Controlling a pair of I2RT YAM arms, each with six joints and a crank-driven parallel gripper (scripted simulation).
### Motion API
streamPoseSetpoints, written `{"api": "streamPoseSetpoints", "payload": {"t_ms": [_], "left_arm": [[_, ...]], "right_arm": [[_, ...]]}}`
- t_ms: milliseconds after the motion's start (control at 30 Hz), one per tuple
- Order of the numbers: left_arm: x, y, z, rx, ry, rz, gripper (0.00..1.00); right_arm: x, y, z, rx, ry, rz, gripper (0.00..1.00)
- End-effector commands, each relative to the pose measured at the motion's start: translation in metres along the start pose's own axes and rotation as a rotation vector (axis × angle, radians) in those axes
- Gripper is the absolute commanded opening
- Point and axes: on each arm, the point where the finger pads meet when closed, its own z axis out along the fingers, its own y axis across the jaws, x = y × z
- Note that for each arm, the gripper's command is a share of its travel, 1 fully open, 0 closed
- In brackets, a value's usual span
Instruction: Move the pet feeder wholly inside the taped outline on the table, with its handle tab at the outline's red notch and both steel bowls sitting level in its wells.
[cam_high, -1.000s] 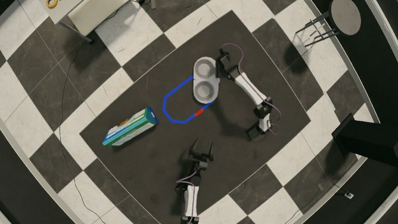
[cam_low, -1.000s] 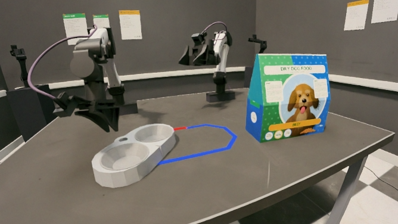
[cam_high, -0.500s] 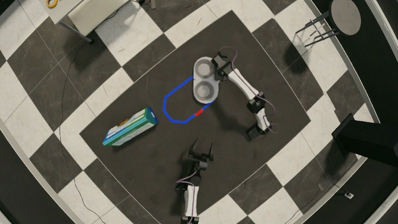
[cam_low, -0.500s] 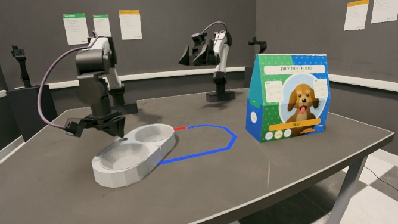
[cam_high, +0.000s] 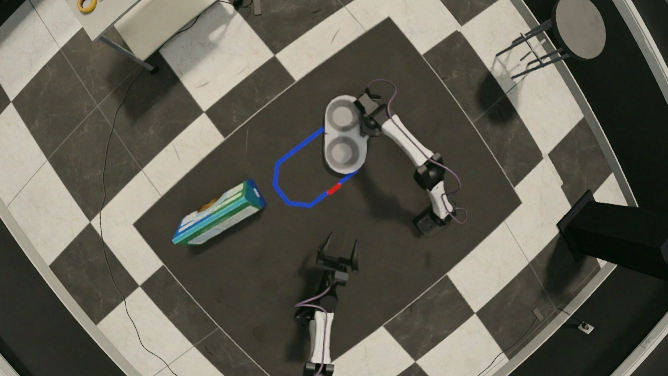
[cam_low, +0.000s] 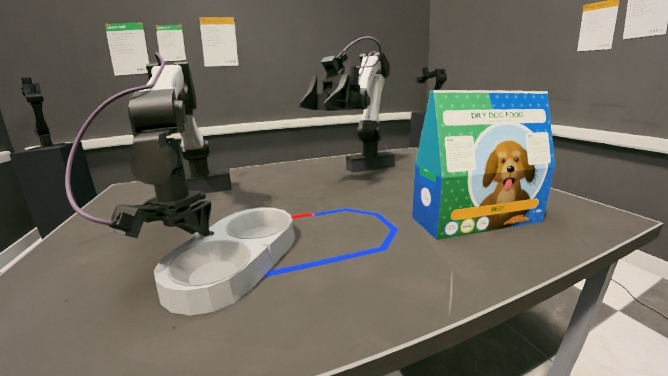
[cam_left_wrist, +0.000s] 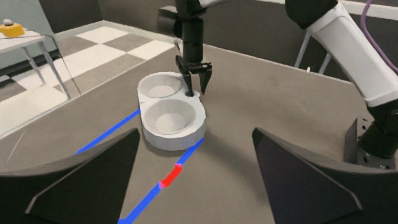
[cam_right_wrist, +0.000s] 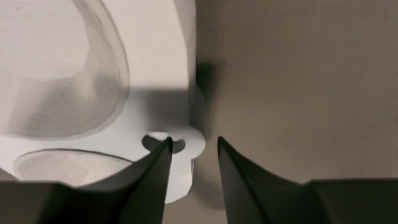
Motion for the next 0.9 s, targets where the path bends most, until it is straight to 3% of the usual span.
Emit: {"api": "streamPoseSetpoints", "payload": {"t_ms": [0, 33, 100, 367, 400, 433, 867], "left_arm": [[-0.002, 0.0, 0.001, -0.004, -0.01, 0.009, 1.0], [-0.002, 0.0, 0.001, -0.004, -0.01, 0.009, 1.0], [-0.002, 0.0, 0.001, -0.004, -0.01, 0.009, 1.0], [-0.002, 0.0, 0.001, -0.004, -0.01, 0.009, 1.0], [-0.002, 0.0, 0.001, -0.004, -0.01, 0.009, 1.0], [-0.002, 0.0, 0.001, -0.004, -0.01, 0.009, 1.0], [-0.002, 0.0, 0.001, -0.004, -0.01, 0.009, 1.0]], "right_arm": [[-0.002, 0.0, 0.001, -0.014, -0.008, 0.019, 0.39], [-0.002, 0.0, -0.001, -0.017, -0.011, 0.019, 0.39], [-0.005, 0.002, -0.002, -0.023, -0.018, 0.019, 0.23], [-0.001, -0.003, 0.009, 0.006, 0.008, 0.011, 0.14], [-0.001, -0.003, 0.009, 0.006, 0.008, 0.011, 0.02], [0.0, -0.003, 0.011, 0.009, 0.012, 0.011, 0.11], [-0.001, 0.013, -0.011, -0.041, -0.049, 0.114, 0.11]]}}
